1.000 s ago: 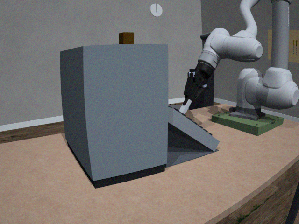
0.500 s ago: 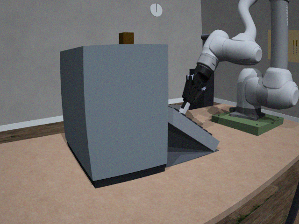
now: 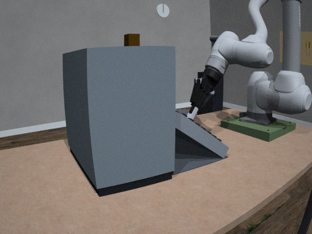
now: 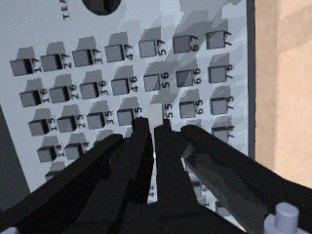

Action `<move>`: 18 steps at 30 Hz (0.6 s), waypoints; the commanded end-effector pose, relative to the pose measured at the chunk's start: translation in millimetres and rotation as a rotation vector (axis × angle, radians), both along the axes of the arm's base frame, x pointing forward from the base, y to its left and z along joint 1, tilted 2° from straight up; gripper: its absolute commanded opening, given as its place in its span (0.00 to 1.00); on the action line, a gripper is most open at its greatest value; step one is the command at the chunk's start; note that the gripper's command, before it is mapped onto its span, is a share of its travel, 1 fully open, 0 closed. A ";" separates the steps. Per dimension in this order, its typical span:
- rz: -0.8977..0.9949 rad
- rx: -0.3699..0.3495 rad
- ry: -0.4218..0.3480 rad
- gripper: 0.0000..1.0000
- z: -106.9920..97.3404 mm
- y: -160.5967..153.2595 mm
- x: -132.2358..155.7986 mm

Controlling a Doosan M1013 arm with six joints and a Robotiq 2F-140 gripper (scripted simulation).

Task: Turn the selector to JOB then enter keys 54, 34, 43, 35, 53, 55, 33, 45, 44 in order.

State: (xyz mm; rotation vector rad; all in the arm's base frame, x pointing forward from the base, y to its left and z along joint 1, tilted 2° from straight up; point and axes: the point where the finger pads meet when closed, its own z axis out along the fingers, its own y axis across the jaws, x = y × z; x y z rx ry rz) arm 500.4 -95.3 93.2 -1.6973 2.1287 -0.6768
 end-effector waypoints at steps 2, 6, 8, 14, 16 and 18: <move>0.000 0.000 0.000 0.00 0.0 0.0 0.0; 0.000 0.000 0.000 0.00 -0.3 0.0 0.2; 0.000 0.000 0.000 0.00 -0.7 -0.1 0.4; 0.000 0.000 0.000 0.00 -2.5 -0.5 1.6; 0.000 0.000 0.000 0.00 -2.9 -0.5 1.9; 0.000 0.000 0.000 0.00 -3.4 -0.6 2.2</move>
